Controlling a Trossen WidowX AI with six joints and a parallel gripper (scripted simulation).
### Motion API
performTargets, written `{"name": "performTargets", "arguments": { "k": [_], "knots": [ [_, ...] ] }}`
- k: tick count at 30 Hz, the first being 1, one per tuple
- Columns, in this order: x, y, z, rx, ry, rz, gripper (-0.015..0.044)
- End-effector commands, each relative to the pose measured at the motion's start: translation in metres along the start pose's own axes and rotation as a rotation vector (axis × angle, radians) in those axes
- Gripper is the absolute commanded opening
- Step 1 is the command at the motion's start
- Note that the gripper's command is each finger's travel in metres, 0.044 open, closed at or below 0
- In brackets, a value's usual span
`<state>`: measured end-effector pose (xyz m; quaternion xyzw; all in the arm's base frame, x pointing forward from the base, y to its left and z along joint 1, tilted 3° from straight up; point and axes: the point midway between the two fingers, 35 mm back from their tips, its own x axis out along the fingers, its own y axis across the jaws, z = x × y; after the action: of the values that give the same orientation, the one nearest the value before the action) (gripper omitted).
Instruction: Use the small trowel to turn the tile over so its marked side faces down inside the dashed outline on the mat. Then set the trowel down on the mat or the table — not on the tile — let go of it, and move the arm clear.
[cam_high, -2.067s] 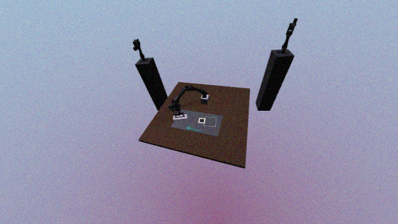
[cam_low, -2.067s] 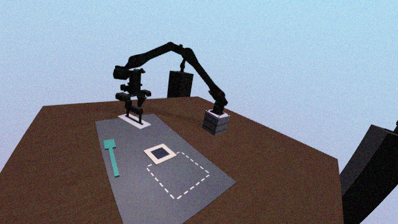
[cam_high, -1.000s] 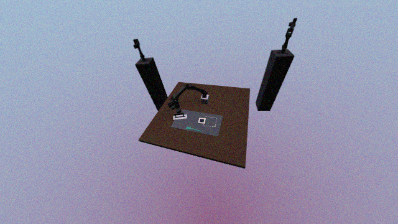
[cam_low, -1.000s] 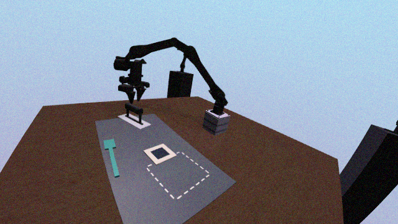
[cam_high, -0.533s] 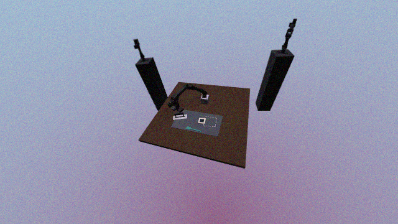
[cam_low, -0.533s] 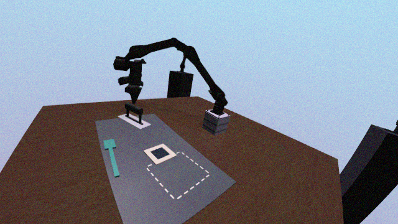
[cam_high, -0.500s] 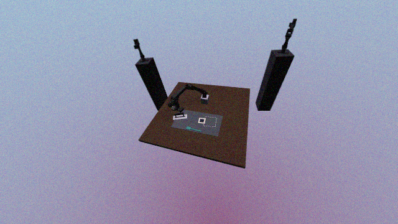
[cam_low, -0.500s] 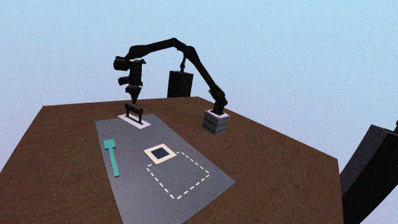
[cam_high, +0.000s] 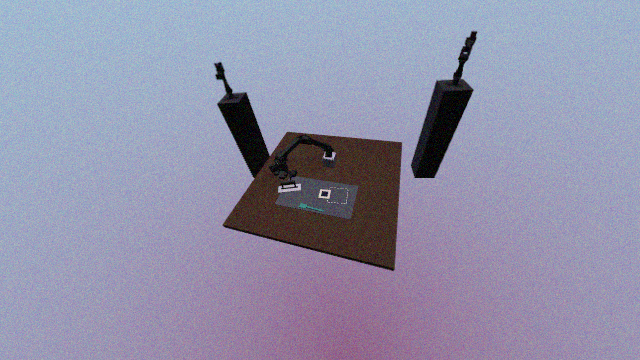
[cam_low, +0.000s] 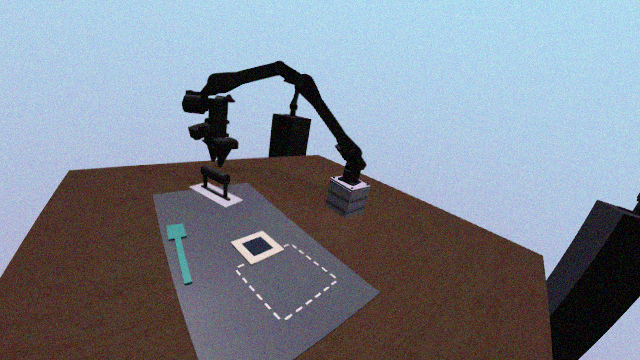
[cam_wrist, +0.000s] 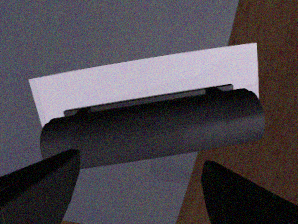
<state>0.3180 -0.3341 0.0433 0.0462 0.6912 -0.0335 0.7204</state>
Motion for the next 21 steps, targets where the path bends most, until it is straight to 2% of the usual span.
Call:
{"name": "performTargets", "arguments": {
  "k": [1, 21],
  "knots": [
    [-0.0001, -0.0001, 0.0000, -0.121, 0.001, 0.001, 0.0270],
    [-0.0001, -0.0014, 0.0004, -0.813, 0.001, 0.002, 0.0270]
  ]
}}
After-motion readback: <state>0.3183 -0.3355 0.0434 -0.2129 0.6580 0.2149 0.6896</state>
